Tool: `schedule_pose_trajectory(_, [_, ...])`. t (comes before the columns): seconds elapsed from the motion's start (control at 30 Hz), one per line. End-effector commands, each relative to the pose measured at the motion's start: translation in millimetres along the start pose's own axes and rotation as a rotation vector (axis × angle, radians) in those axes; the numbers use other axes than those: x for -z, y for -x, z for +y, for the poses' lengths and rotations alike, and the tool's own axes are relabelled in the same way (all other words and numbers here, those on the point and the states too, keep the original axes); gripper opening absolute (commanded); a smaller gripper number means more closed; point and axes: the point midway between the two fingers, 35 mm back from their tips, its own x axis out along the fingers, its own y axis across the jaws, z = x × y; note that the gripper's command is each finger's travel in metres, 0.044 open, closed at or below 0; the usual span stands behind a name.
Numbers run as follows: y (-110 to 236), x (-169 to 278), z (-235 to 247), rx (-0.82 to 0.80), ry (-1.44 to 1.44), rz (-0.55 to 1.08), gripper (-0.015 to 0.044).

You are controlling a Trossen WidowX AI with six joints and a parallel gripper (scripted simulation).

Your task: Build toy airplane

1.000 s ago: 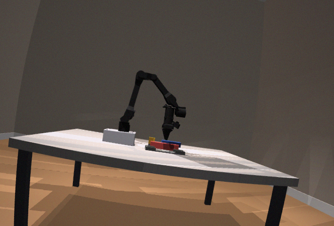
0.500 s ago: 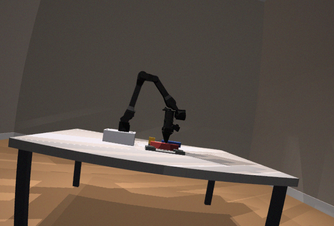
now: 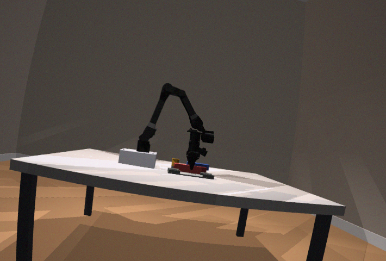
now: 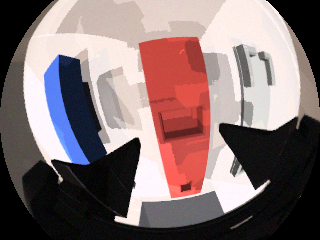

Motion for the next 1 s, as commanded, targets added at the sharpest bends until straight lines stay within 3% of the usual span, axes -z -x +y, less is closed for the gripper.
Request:
schedule_pose_trajectory(0.0, [-10.9,5.2,0.5,-0.004,0.004,0.019,0.044])
schedule_pose_trajectory(0.1, [-11.1,5.3,0.5,-0.004,0.004,0.019,0.044])
schedule_pose_trajectory(0.43, [-11.1,5.3,0.5,-0.004,0.004,0.019,0.0177])
schedule_pose_trajectory(0.63, [-11.1,5.3,0.5,-0.004,0.004,0.019,0.0137])
schedule_pose_trajectory(0.8, [-4.3,3.3,0.6,-0.004,0.004,0.019,0.0006])
schedule_pose_trajectory(0.97, [9.9,-0.1,0.8,-0.004,0.004,0.019,0.0])
